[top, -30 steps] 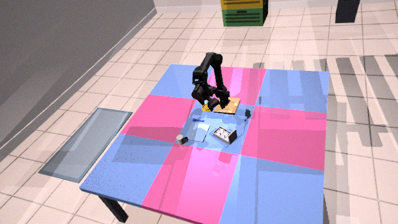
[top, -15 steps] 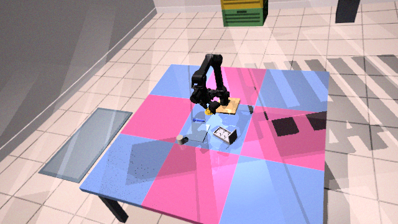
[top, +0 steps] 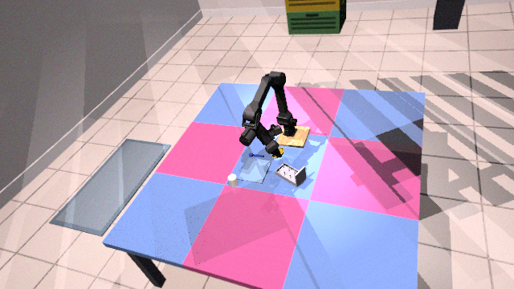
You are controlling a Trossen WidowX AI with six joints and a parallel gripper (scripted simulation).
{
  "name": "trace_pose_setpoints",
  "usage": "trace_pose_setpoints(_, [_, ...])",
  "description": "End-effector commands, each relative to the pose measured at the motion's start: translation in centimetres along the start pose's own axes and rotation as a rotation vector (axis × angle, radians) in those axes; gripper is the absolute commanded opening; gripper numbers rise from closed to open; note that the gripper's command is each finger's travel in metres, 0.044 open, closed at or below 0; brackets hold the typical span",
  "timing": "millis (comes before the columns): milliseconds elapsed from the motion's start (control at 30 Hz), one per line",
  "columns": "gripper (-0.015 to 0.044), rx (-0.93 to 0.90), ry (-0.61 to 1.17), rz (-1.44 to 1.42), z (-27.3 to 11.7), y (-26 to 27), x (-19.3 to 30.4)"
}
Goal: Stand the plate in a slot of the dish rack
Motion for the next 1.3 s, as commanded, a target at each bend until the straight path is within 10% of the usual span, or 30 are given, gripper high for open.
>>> trace_pose_setpoints(0, [0.0, 0.073, -0.057, 0.085, 1.1, 0.4, 0.4])
trace_pose_setpoints(1267, [0.0, 0.703, -0.517, 0.665, 4.9, 4.1, 1.8])
Point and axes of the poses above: the point midway between the two fingers, 35 mm back from their tips, its own z axis out along the fingers, its own y axis across the jaws, x = y × z, the point moved 4 cm from there along -z, back along the fingers, and after that the axes turned 5 degrees about -z, right-handed, at the moved point
